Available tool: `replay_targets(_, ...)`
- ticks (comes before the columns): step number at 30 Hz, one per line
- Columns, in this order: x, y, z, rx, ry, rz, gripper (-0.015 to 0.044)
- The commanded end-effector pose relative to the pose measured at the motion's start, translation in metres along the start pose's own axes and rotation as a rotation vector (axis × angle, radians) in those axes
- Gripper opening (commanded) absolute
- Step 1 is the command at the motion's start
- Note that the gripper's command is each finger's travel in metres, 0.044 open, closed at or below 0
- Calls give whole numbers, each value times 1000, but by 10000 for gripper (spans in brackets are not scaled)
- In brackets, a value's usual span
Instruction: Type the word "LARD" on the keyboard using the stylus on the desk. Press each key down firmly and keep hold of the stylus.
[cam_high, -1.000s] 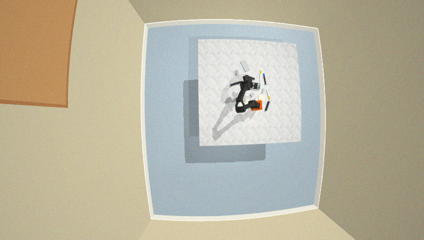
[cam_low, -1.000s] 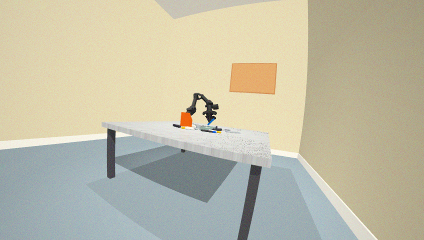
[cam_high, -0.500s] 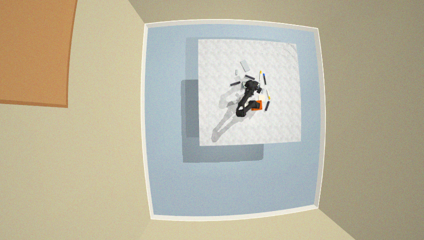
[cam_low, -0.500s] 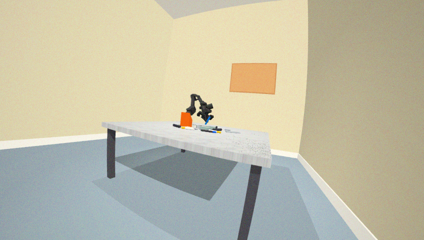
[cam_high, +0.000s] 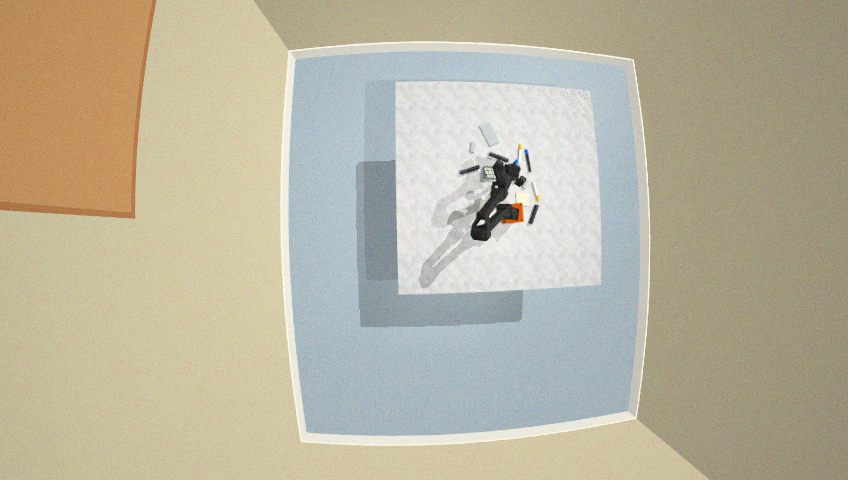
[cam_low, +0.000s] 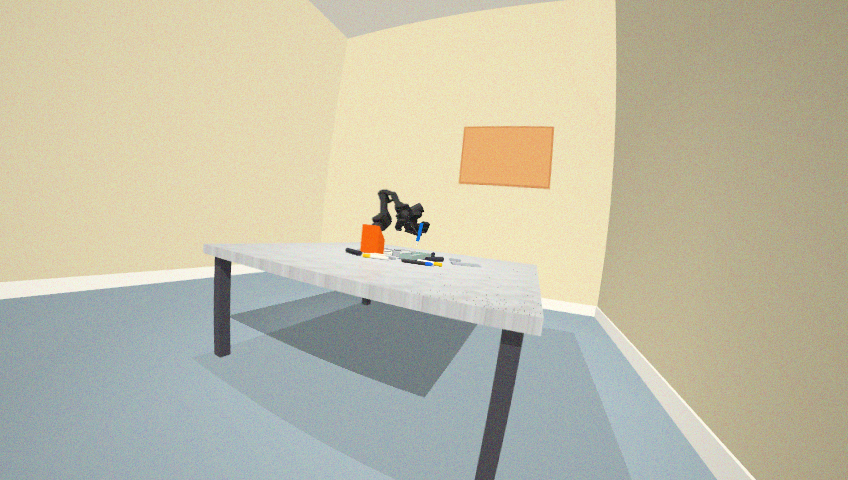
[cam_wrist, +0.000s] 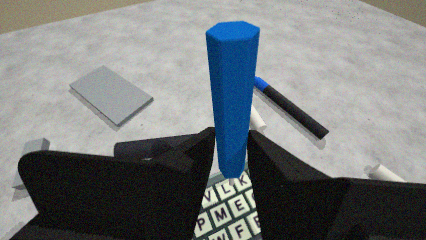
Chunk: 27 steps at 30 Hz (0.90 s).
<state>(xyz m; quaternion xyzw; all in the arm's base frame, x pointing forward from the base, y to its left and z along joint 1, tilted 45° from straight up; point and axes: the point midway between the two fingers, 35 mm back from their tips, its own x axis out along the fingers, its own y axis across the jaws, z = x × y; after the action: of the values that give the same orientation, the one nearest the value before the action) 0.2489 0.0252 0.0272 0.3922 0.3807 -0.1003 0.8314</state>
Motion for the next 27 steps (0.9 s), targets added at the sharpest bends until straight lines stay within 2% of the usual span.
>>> replay_targets(1,5,-1,-4,5,-3,-4,0)
replay_targets(15,25,2,-26,6,-3,-3,0)
replay_targets(18,26,2,-26,6,-3,-3,79)
replay_targets(27,29,1,-29,6,-3,-3,81)
